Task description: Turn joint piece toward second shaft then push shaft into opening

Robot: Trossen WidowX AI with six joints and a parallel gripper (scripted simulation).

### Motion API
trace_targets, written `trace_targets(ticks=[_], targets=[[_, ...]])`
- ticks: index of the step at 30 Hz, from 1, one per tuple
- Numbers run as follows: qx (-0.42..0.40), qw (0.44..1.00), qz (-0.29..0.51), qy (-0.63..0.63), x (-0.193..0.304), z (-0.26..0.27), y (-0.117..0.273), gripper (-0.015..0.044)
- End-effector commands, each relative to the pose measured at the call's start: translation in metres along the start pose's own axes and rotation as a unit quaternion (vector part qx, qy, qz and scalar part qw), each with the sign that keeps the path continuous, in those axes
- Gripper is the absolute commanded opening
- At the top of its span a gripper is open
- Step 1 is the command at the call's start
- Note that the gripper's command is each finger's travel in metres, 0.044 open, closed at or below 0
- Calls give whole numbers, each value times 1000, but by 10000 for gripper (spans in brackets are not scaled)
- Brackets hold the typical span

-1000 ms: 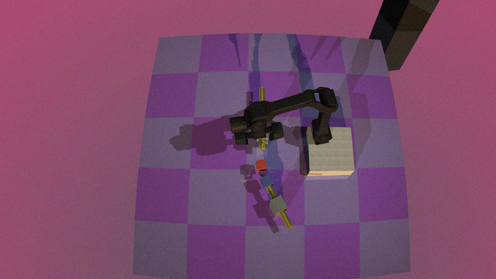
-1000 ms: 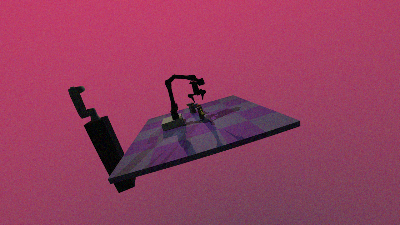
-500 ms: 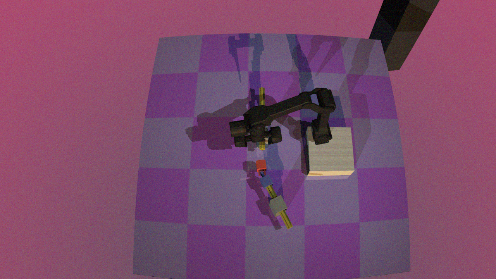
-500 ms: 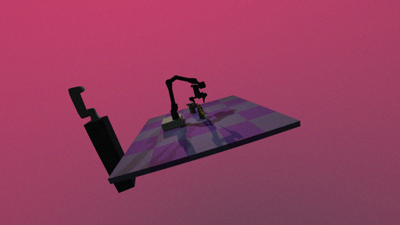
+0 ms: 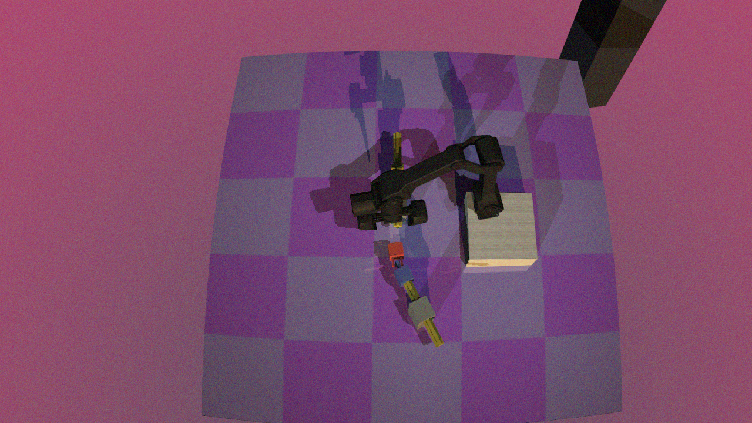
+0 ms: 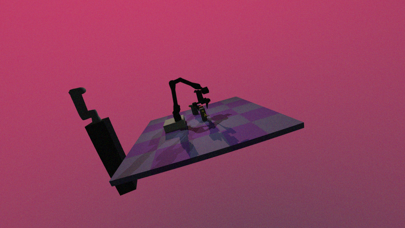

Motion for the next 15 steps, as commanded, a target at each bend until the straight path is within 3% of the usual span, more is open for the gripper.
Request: trace_targets(ticks=[1, 15], targets=[[0, 1000, 2, 0, 15, 2, -3, 440], [0, 1000, 5, 0, 66, 5, -5, 440]])
Point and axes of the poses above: the point midway between the two fingers, 35 mm back from their tips, its own y axis back along the fingers, its own z axis across the jaws, x = y × z, the point moved 3 cm from there along y, back along the fingers, and after that the axes turned 6 degrees about y, right-handed, at the moved point
